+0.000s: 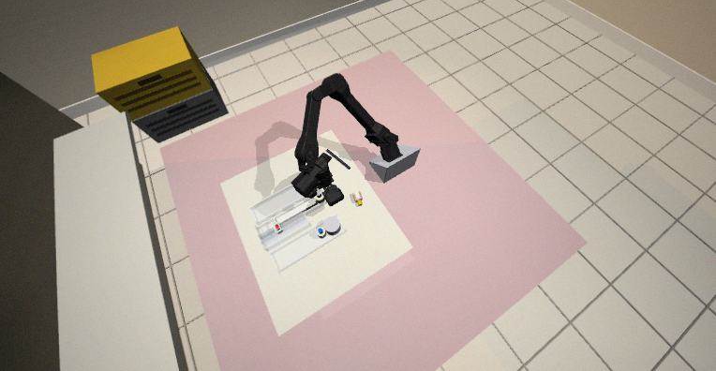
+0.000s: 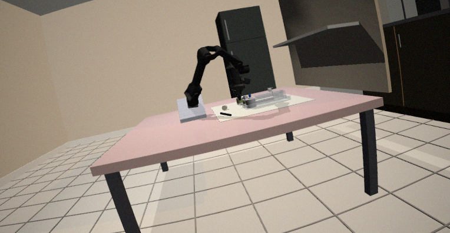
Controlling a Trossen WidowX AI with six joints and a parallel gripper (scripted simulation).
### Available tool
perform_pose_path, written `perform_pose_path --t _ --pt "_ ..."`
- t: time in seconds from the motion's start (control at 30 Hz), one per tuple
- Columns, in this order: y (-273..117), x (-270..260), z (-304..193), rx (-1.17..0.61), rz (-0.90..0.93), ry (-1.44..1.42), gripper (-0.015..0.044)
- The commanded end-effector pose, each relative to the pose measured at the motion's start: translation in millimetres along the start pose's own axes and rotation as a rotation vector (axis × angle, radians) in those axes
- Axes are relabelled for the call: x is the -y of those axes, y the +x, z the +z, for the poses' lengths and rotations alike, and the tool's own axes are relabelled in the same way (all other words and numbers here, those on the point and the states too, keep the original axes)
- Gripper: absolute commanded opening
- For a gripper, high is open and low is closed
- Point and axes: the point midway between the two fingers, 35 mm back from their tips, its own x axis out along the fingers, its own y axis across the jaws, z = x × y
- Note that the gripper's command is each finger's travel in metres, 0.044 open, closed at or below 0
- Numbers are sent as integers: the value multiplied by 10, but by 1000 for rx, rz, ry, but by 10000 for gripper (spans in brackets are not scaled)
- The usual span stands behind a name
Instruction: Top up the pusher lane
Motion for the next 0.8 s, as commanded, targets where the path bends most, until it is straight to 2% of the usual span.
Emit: perform_pose_path --t 0.0,0.77 --pt "-13 3 73 15 -2 8 0" --pt "-14 4 156 15 -2 8 0"
